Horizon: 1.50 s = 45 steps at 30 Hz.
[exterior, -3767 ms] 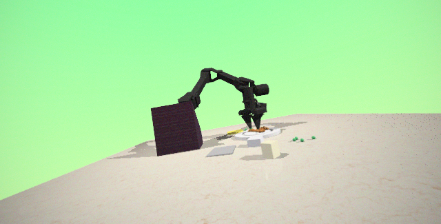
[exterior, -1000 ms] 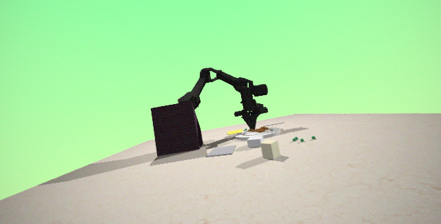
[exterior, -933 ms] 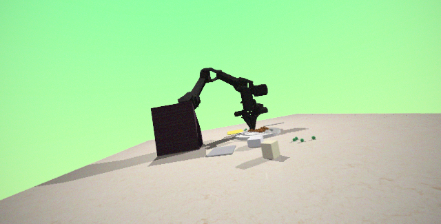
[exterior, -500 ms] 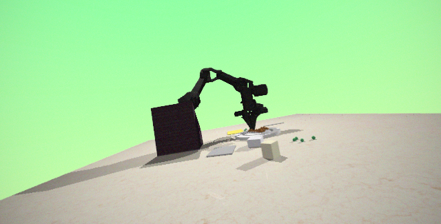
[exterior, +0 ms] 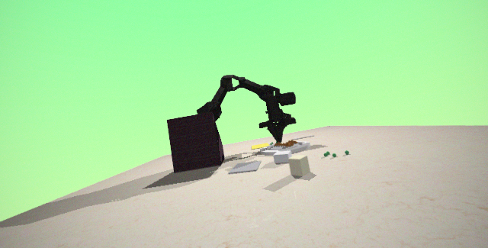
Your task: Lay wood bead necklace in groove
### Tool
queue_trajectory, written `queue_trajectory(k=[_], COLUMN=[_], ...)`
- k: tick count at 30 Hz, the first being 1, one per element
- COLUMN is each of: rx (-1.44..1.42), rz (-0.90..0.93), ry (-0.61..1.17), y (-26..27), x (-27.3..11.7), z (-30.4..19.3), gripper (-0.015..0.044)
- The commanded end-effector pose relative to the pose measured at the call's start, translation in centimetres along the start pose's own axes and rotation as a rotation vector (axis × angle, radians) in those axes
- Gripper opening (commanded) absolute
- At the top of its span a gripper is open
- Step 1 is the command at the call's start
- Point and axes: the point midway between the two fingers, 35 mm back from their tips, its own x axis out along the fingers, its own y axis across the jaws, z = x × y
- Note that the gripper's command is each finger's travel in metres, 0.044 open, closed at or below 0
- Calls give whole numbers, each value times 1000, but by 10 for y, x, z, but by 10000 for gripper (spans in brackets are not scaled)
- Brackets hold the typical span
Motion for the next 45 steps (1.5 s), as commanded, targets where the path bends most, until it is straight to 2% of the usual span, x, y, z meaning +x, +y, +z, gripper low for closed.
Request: queue_trajectory(k=[1,11,28,45], rx=[-1,0,-1,-1], rz=[-1,-1,2,-1], ry=[2,1,2,2], y=[5,6,7,7], x=[-1,7,3,-1], z=[-1,-1,0,0], gripper=[0,0,440,440])
